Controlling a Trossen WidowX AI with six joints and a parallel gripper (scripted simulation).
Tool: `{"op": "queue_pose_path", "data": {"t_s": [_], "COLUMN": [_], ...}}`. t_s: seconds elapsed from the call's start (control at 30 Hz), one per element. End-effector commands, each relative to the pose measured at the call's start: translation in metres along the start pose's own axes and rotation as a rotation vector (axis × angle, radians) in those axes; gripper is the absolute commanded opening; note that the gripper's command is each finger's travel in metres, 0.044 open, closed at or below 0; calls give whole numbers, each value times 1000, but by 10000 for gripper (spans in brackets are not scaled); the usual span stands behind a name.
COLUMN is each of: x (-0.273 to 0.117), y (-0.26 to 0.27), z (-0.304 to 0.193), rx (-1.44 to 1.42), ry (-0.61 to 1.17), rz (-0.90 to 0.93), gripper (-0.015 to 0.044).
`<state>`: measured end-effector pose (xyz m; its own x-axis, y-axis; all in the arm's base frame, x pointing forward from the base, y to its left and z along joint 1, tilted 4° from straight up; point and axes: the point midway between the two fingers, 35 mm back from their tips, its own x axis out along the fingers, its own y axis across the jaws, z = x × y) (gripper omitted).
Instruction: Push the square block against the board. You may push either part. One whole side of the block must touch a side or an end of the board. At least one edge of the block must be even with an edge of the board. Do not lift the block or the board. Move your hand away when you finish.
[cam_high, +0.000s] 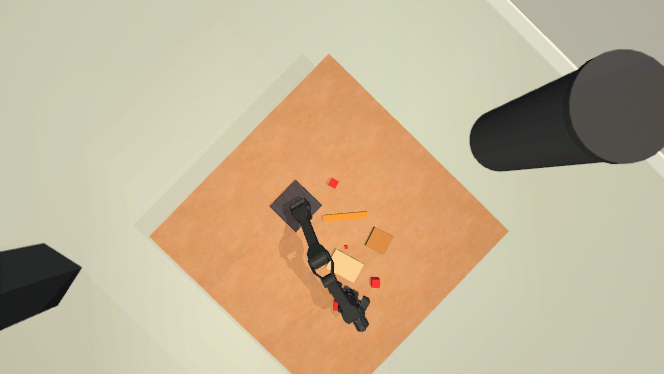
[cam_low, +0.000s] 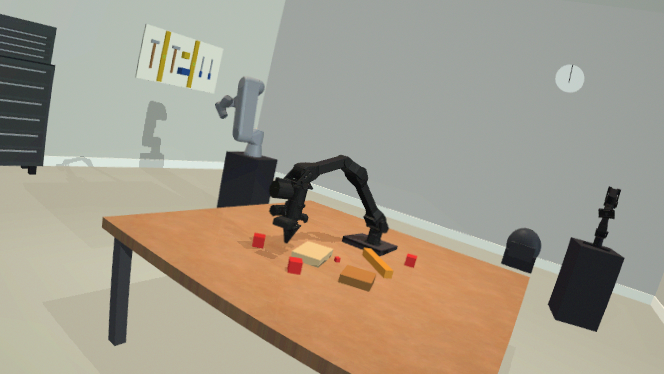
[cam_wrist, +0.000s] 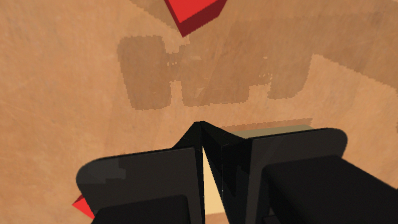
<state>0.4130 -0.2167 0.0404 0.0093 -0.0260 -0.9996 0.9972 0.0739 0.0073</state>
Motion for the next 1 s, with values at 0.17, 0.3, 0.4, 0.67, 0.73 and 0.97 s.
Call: {"op": "queue_pose_path", "data": {"t_s": [0.17,0.3,0.4,0.67,0.73,0.97], "x": [36,36,36,36,36,36], "y": [-7,-7,-7,-6,-6,-5], "z": [-5,-7,-9,-15,-17,-22], "rx": [6,6,6,6,6,6], "ry": [23,24,24,24,24,25], "rz": [-34,-34,-34,-34,-34,-34], "gripper": [0,0,0,0,0,0]}}
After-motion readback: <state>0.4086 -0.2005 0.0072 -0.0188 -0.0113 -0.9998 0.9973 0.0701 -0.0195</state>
